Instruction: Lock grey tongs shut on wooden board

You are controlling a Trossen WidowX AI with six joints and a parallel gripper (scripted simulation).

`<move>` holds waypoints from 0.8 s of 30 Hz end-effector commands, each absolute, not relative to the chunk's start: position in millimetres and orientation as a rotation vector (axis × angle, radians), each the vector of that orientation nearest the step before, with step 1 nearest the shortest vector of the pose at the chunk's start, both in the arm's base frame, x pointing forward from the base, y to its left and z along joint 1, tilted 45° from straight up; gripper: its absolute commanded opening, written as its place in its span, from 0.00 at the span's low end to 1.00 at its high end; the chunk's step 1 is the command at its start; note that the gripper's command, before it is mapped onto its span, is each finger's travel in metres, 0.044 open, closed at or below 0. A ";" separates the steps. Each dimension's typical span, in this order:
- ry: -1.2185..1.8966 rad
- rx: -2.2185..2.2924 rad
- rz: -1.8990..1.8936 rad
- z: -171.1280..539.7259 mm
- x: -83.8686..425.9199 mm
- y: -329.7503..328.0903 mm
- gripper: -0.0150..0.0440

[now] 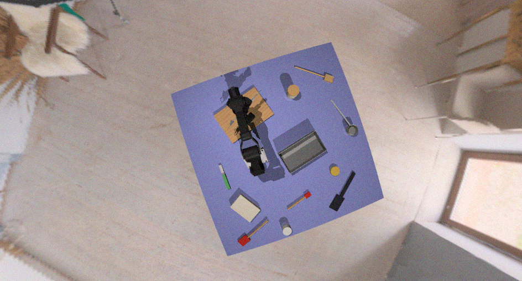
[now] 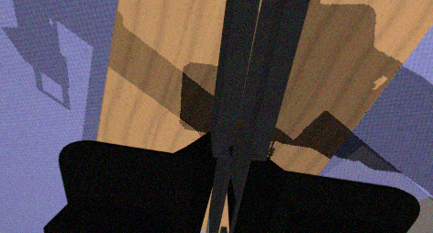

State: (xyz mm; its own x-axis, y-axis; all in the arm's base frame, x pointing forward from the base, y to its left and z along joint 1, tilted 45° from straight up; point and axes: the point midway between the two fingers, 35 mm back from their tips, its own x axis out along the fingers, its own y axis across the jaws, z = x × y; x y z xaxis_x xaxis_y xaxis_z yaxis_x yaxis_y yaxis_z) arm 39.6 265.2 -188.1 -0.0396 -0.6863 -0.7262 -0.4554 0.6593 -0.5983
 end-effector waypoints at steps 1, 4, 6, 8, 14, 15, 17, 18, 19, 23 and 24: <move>1.674 -0.944 -0.233 -192.2 40.2 261.2 0.00; 1.674 -0.944 -0.233 -195.4 39.9 257.5 0.00; 1.674 -0.945 -0.233 -197.6 39.8 255.0 0.00; 1.674 -0.945 -0.234 -199.6 39.6 252.5 0.00; 1.674 -0.945 -0.234 -205.7 39.1 244.8 0.00; 1.674 -0.946 -0.234 -206.7 39.0 243.5 0.00; 1.674 -0.946 -0.234 -208.7 38.9 240.9 0.00; 1.674 -0.946 -0.234 -209.6 38.8 239.6 0.00; 1.674 -0.946 -0.234 -210.4 38.7 238.5 0.00; 1.674 -0.946 -0.234 -211.0 38.6 237.6 0.00; 1.674 -0.946 -0.234 -211.0 38.6 237.6 0.00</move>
